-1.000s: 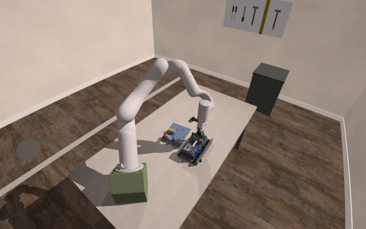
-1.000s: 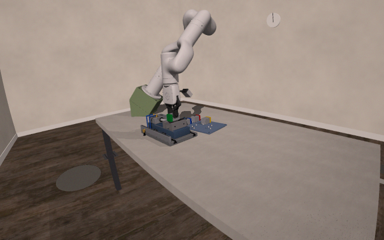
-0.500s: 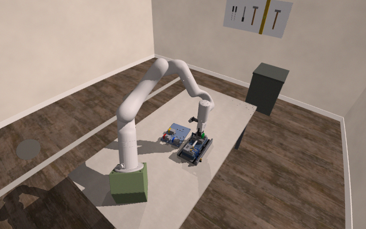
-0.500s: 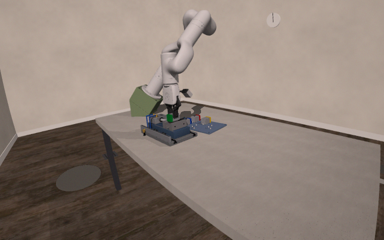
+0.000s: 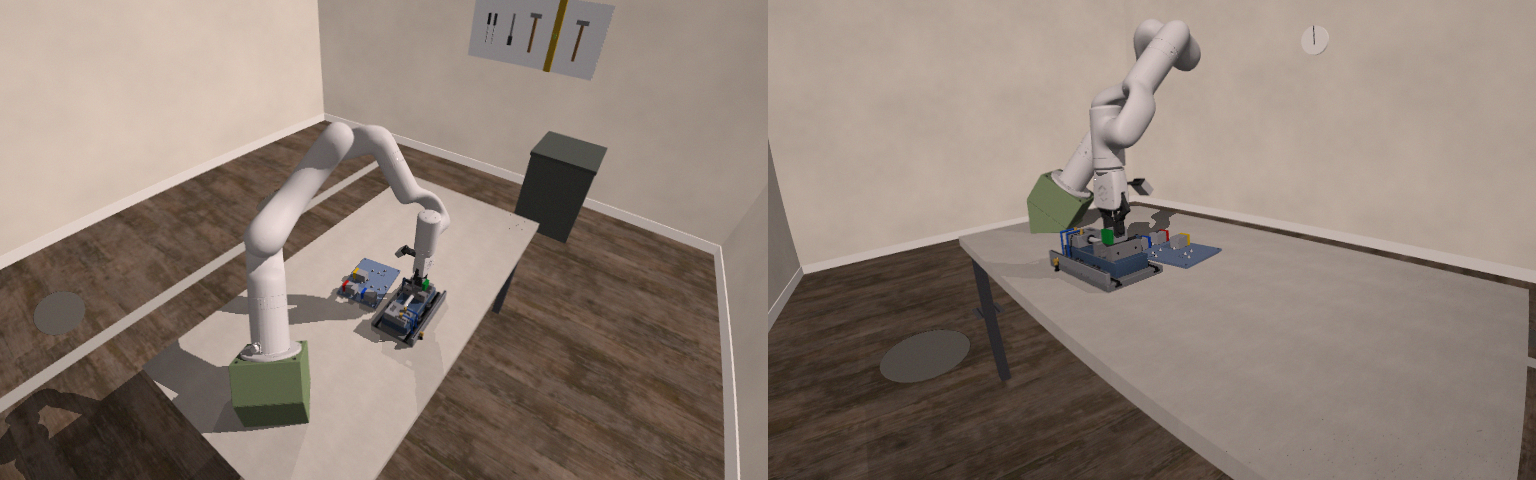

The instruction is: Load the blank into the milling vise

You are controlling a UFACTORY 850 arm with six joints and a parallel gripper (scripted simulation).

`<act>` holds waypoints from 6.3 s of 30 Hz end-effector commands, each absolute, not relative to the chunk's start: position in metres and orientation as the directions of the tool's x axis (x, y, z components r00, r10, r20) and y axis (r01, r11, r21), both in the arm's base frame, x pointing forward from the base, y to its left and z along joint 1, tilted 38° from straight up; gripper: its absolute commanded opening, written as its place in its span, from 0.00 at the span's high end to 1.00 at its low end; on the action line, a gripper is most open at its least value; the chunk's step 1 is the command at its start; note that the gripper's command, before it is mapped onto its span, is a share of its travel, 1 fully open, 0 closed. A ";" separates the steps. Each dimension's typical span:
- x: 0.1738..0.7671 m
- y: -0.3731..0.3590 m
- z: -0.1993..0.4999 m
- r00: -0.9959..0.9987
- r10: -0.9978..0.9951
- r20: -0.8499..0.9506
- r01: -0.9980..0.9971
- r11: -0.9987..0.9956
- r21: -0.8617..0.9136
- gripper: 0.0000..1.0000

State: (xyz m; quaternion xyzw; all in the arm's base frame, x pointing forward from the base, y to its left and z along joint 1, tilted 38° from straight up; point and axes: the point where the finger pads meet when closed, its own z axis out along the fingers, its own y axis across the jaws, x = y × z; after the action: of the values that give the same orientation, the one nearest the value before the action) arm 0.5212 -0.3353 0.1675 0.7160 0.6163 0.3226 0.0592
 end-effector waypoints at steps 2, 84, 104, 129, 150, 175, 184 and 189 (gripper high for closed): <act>0.522 -0.336 0.168 0.033 0.921 0.388 0.844 -0.233 0.484 1.00; 0.525 -0.334 0.162 0.033 0.921 0.388 0.844 -0.233 0.484 1.00; 0.526 -0.333 0.161 0.033 0.921 0.388 0.844 -0.233 0.484 1.00; 0.528 -0.332 0.159 0.033 0.921 0.388 0.844 -0.233 0.484 1.00; 0.529 -0.332 0.157 0.033 0.921 0.388 0.844 -0.233 0.484 1.00; 0.532 -0.328 0.160 0.033 0.921 0.388 0.844 -0.233 0.484 1.00; 0.533 -0.327 0.161 0.033 0.921 0.388 0.844 -0.233 0.484 1.00; 0.533 -0.327 0.161 0.033 0.921 0.388 0.844 -0.234 0.483 1.00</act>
State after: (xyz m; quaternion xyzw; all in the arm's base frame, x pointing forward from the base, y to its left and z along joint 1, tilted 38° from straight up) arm 0.5323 -0.3262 0.1604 0.7162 0.6162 0.3222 0.0594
